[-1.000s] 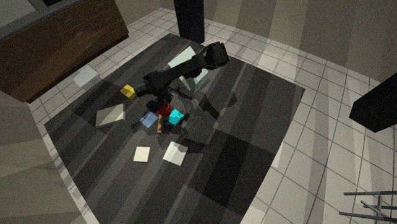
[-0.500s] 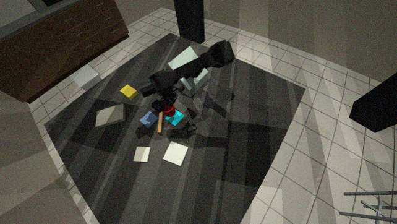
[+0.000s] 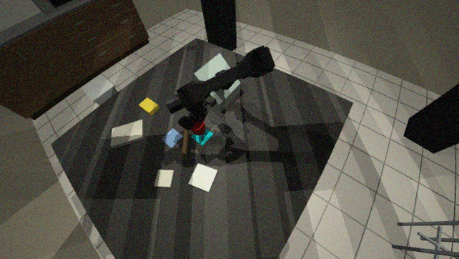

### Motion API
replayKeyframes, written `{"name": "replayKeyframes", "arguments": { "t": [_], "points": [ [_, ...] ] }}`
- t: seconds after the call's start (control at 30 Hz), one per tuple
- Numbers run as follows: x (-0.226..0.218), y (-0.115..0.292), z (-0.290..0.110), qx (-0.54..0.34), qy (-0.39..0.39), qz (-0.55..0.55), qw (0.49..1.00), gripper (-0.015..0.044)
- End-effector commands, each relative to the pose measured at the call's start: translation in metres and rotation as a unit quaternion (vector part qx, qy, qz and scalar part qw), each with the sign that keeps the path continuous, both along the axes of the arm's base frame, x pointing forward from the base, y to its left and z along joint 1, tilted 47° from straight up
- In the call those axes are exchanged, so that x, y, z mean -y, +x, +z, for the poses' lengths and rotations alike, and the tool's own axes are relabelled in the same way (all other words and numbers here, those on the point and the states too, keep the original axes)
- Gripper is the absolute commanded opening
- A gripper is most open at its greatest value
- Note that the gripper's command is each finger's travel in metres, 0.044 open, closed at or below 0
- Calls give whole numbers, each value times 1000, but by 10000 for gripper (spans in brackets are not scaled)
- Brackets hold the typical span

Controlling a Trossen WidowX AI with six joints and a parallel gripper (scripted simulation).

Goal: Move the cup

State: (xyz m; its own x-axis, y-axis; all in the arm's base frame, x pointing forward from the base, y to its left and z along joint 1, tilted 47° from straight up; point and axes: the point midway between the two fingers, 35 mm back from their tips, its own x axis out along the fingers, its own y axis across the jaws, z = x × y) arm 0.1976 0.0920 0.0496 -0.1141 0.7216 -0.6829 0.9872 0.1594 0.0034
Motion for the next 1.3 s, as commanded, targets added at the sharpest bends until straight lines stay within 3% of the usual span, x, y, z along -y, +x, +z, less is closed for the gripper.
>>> {"name": "replayKeyframes", "arguments": {
  "t": [0.0,1.27],
  "points": [
    [-4,-3,-3,-5,1,-2,1000,0],
    [-34,-10,-29,-5,3,-2,1000,0]
  ]
}}
